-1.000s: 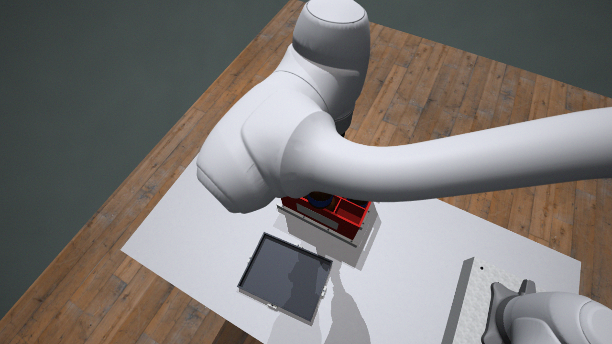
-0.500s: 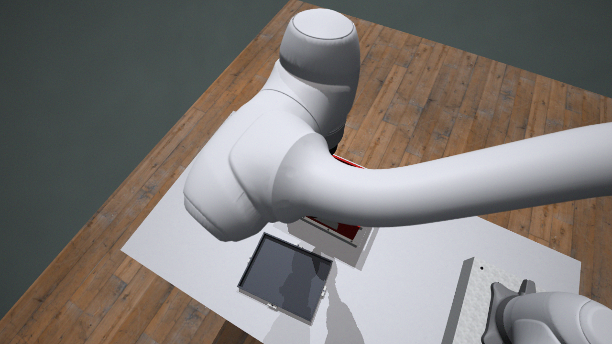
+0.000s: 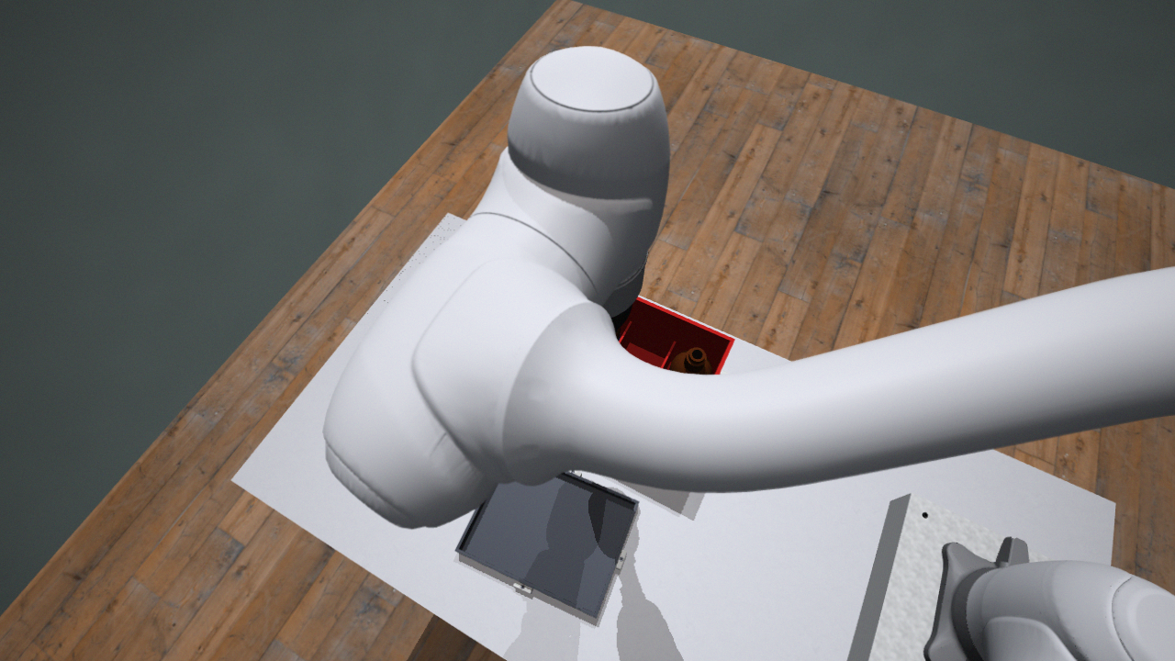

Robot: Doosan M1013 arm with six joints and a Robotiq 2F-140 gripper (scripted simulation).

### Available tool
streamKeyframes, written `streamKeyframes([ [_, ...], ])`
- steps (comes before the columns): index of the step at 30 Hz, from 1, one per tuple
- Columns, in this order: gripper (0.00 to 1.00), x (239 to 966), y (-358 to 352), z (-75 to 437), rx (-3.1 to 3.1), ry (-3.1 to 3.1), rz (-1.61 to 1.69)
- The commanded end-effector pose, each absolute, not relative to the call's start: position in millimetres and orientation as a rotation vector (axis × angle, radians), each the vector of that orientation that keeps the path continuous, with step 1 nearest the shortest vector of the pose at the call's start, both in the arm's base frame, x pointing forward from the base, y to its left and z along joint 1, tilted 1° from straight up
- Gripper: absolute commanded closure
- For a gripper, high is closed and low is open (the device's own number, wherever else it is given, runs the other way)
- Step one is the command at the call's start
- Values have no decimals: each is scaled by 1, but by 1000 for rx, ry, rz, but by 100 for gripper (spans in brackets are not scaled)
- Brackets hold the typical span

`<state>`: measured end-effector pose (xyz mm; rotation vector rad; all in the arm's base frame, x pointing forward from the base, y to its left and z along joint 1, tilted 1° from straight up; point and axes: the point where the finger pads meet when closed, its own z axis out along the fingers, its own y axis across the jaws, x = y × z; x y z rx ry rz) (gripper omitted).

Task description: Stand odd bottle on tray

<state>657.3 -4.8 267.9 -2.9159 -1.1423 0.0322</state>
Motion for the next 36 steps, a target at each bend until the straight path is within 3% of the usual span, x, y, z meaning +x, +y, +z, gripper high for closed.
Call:
streamKeyframes([
  [1, 100, 658, 0, 268, -2916, -1142, 32],
  [36, 100, 663, 71, 268, -2916, -1142, 32],
])
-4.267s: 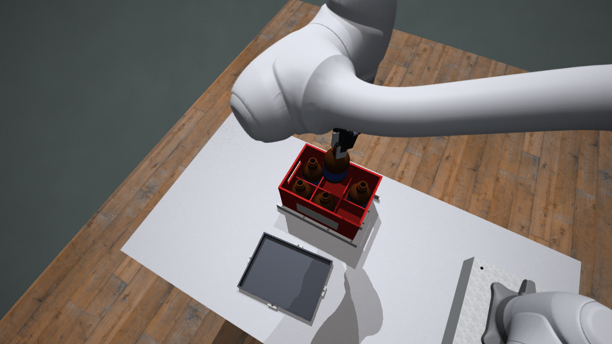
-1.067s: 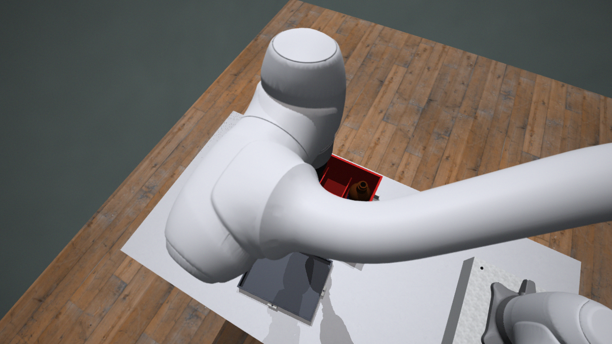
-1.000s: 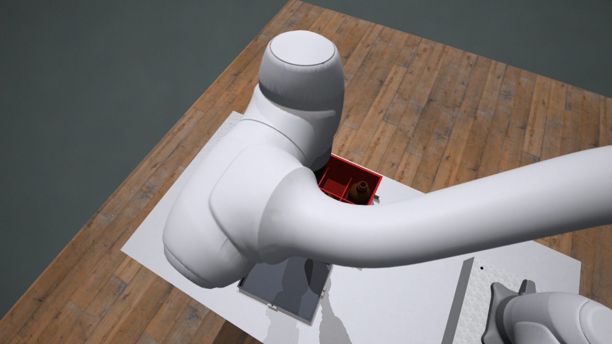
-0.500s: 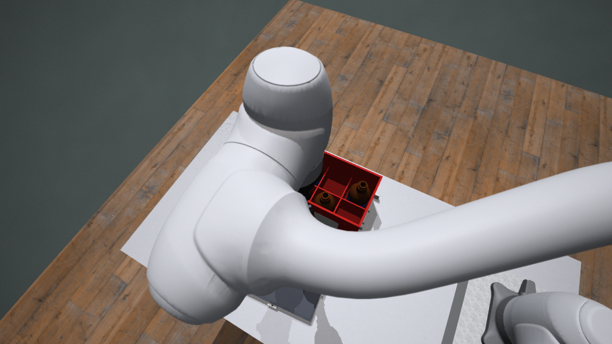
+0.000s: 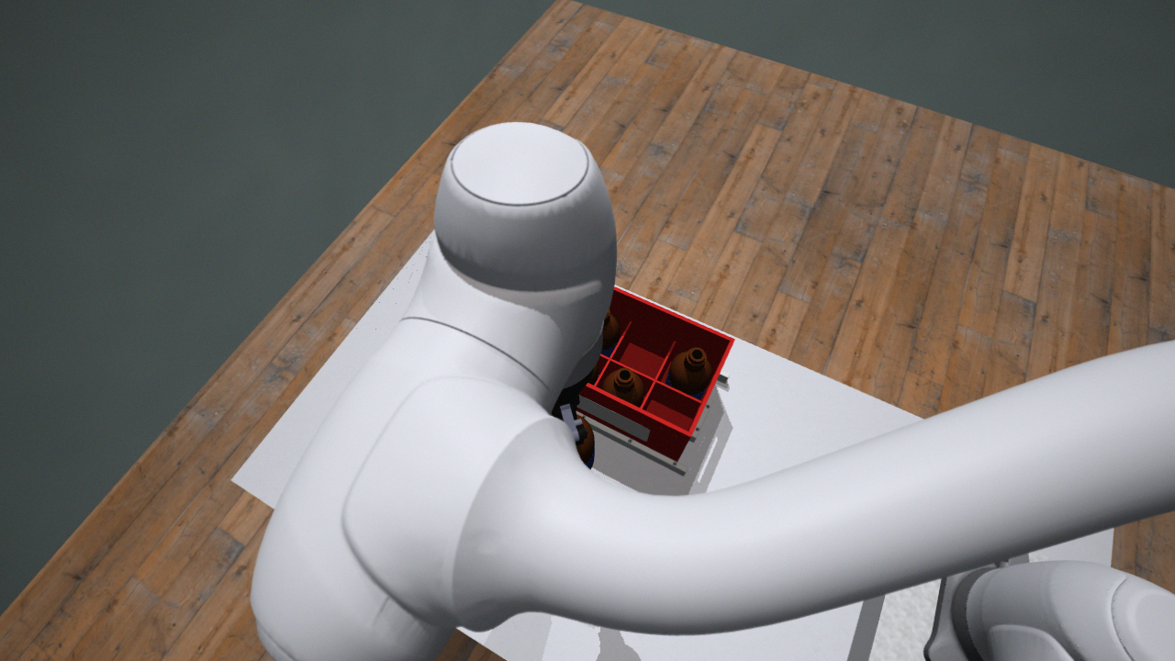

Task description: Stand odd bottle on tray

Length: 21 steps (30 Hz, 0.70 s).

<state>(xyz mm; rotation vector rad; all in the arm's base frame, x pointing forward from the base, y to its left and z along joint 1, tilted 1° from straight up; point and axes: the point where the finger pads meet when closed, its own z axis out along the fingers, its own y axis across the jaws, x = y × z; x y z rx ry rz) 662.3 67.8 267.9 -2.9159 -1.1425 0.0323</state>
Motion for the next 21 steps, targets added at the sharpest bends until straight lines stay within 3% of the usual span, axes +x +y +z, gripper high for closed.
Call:
streamKeyframes([
  [1, 100, 663, 73, 268, -2916, -1142, 32],
  [21, 100, 665, 107, 268, -2916, -1142, 32],
])
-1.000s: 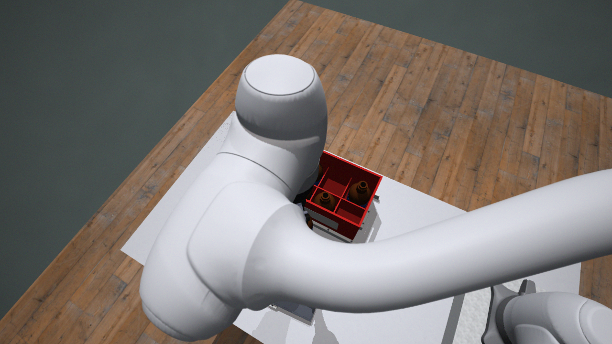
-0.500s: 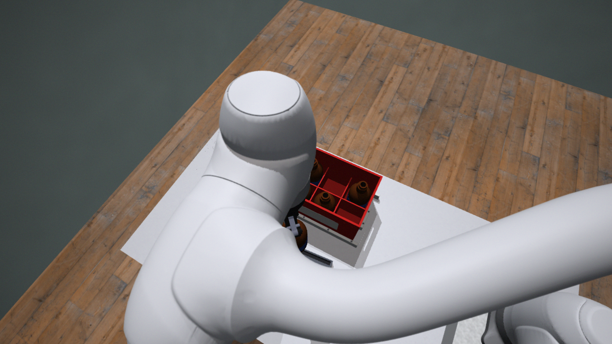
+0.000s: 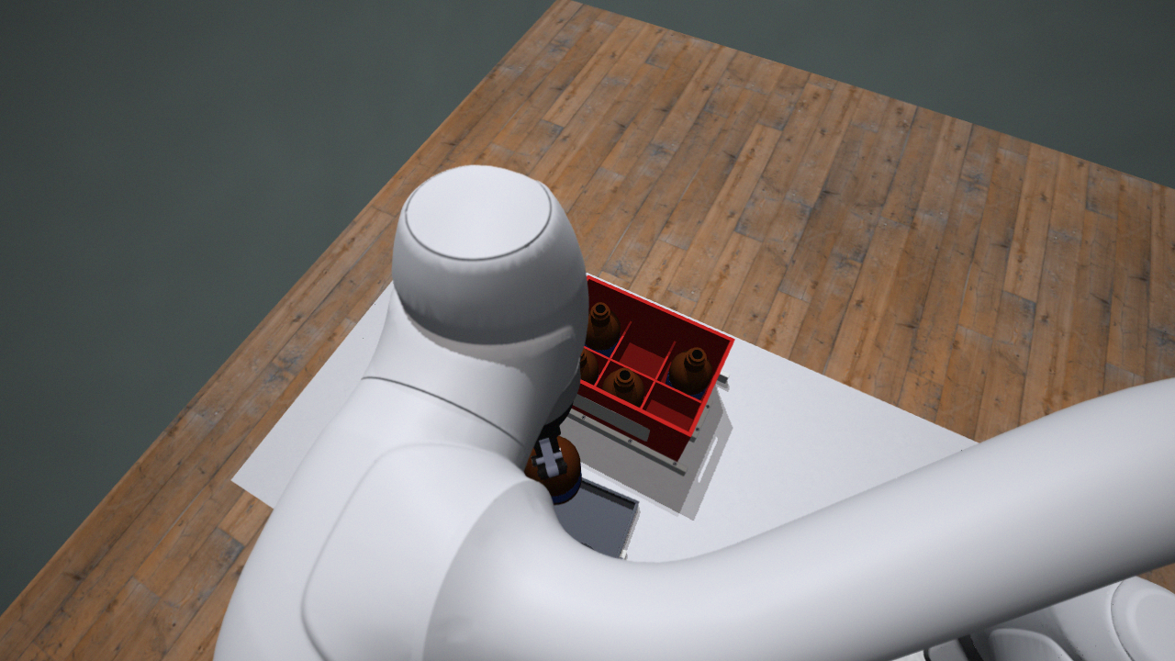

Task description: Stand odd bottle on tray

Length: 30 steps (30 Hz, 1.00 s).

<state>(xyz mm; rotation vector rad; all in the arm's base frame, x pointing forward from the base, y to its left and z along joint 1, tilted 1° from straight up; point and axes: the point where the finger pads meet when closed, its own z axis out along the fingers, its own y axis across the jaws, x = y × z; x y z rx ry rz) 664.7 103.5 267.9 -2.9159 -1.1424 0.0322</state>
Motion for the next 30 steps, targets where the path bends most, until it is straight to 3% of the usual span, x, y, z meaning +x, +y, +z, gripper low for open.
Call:
streamKeyframes([
  [1, 100, 665, 108, 268, -2916, -1142, 32],
  [30, 100, 667, 139, 268, -2916, -1142, 32],
])
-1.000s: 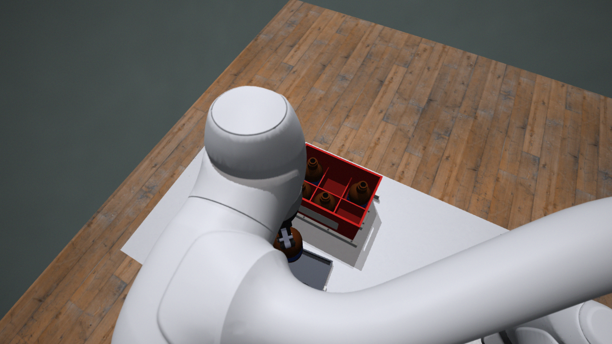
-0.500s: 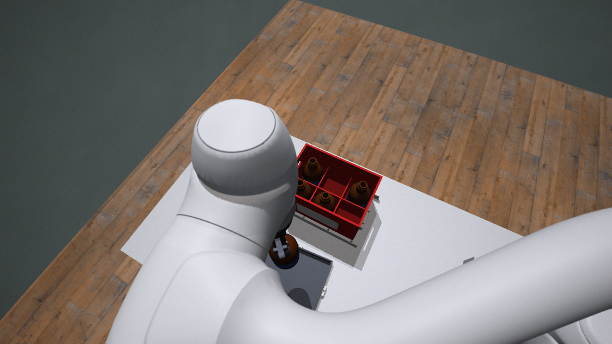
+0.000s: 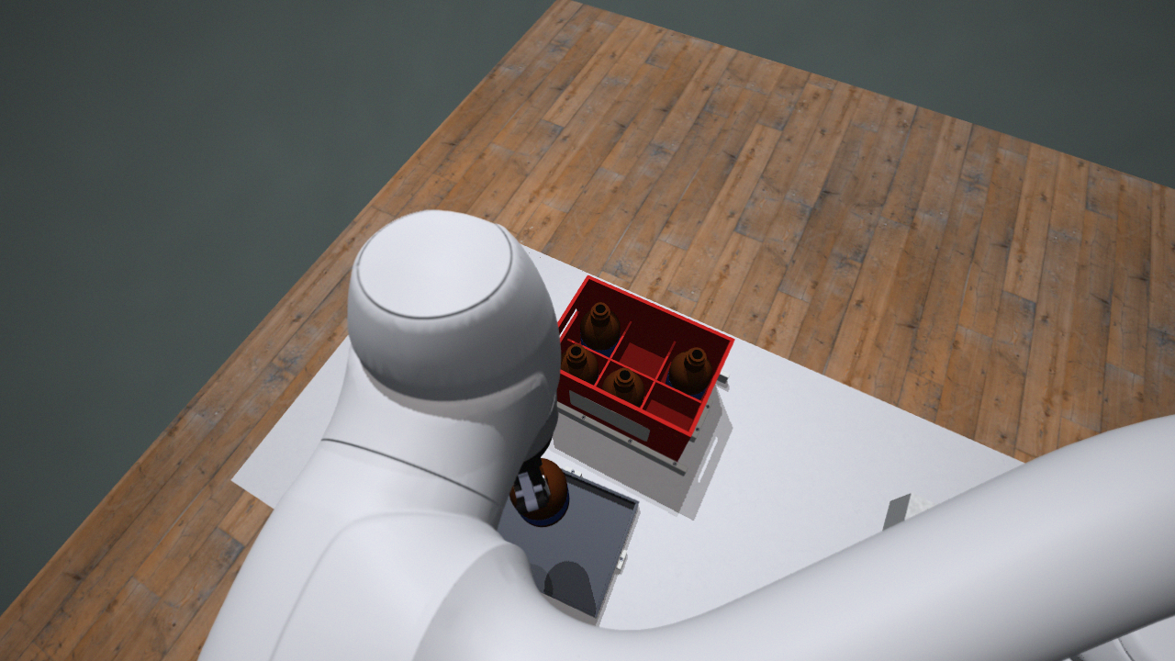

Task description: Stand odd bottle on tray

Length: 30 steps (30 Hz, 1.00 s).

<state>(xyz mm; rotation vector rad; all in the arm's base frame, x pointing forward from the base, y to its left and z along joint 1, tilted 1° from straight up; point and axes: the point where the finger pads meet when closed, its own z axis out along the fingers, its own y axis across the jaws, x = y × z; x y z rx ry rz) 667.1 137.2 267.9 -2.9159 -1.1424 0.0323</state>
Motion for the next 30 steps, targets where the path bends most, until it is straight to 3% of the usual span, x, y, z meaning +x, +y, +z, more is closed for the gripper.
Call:
streamKeyframes([
  [1, 100, 667, 139, 268, -2916, -1142, 32],
  [30, 100, 668, 151, 268, -2916, -1142, 32],
])
